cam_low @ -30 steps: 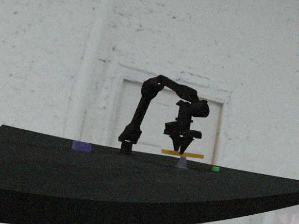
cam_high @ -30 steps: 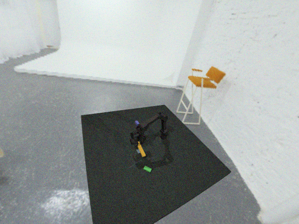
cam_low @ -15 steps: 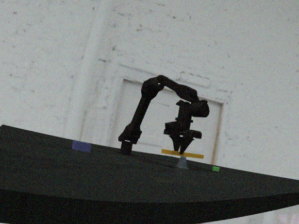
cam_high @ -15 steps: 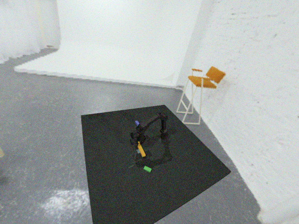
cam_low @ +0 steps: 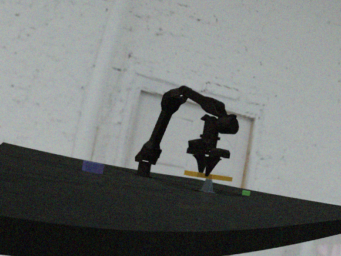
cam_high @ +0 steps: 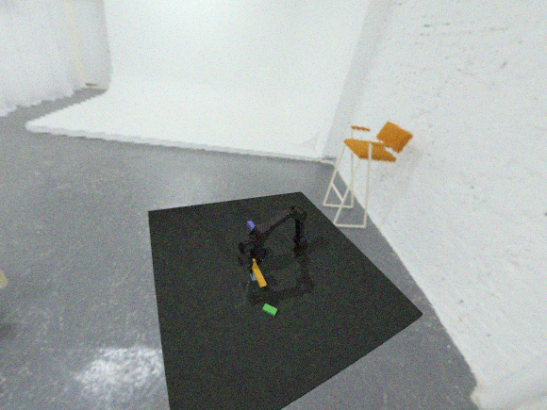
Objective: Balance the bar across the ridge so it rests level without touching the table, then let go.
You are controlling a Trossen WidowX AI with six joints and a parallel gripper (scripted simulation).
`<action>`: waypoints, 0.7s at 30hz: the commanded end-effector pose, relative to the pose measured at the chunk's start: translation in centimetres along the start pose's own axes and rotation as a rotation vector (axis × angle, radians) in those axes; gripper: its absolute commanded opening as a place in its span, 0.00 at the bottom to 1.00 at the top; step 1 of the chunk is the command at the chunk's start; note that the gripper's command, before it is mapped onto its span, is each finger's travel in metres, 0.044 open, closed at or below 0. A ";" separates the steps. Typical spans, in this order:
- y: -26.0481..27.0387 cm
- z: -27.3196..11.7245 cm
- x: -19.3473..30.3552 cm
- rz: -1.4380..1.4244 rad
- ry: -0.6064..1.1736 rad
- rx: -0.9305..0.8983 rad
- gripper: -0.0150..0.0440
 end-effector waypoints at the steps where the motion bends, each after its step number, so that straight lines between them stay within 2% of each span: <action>1: 0.0 0.0 0.0 0.000 0.000 0.000 0.25; 4: 0.0 0.0 0.0 0.000 0.000 0.000 0.25; 10: 0.0 0.0 0.0 0.000 0.000 0.000 0.52; 11: 0.0 0.0 0.0 0.000 0.000 0.000 0.54; 21: 0.0 0.0 0.0 0.000 0.000 0.000 0.54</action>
Point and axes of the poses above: the point midway between the two fingers, 35 mm back from their tips, its own z axis out along the fingers, its own y axis across the jaws, x = y × z, the point moved 4 cm from there along -z, back along the fingers, and after that the axes turned 8 degrees about -z, right-handed, at the moved point
